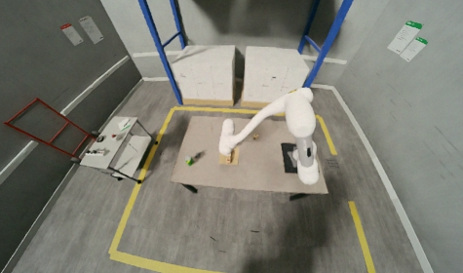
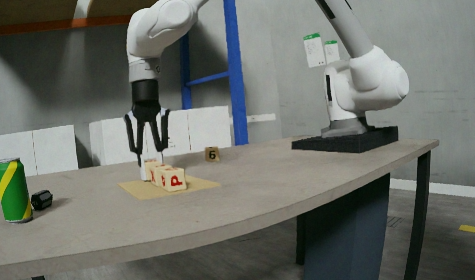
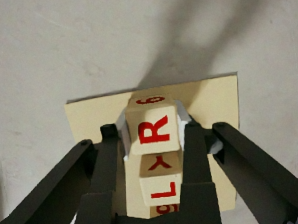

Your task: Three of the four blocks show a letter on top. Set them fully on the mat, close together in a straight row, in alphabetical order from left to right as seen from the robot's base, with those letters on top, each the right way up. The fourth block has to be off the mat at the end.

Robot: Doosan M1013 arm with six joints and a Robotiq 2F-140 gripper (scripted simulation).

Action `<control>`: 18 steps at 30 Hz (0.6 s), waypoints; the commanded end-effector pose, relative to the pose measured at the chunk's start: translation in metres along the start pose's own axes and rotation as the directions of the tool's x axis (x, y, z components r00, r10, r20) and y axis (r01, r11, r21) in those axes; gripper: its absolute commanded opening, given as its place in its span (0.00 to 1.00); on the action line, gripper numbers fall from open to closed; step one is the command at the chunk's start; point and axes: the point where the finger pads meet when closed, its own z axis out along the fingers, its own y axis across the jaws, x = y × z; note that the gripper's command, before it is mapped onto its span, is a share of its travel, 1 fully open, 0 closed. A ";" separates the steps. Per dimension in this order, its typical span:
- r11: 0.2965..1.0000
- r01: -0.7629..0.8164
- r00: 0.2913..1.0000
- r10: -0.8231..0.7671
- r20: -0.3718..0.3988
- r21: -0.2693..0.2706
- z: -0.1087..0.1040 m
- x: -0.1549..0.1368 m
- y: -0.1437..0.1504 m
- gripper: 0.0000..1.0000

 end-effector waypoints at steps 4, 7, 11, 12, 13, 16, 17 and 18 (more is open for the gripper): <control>1.000 0.000 1.000 0.000 0.000 0.001 -0.001 0.000 -0.001 0.33; 1.000 0.000 1.000 0.000 0.000 0.001 -0.001 0.000 -0.001 0.33; 1.000 0.000 1.000 0.000 0.000 0.001 0.000 0.000 -0.001 0.33; 1.000 0.000 1.000 0.000 0.000 0.001 0.000 0.000 -0.001 0.33; 1.000 0.000 1.000 0.000 0.000 0.001 0.000 0.000 -0.001 0.33; 1.000 0.000 1.000 0.000 0.000 0.001 0.001 0.000 -0.001 0.33; 1.000 0.000 1.000 0.000 0.000 0.001 0.001 0.000 -0.001 0.33; 1.000 0.000 1.000 0.000 0.000 0.001 0.001 0.000 -0.001 0.33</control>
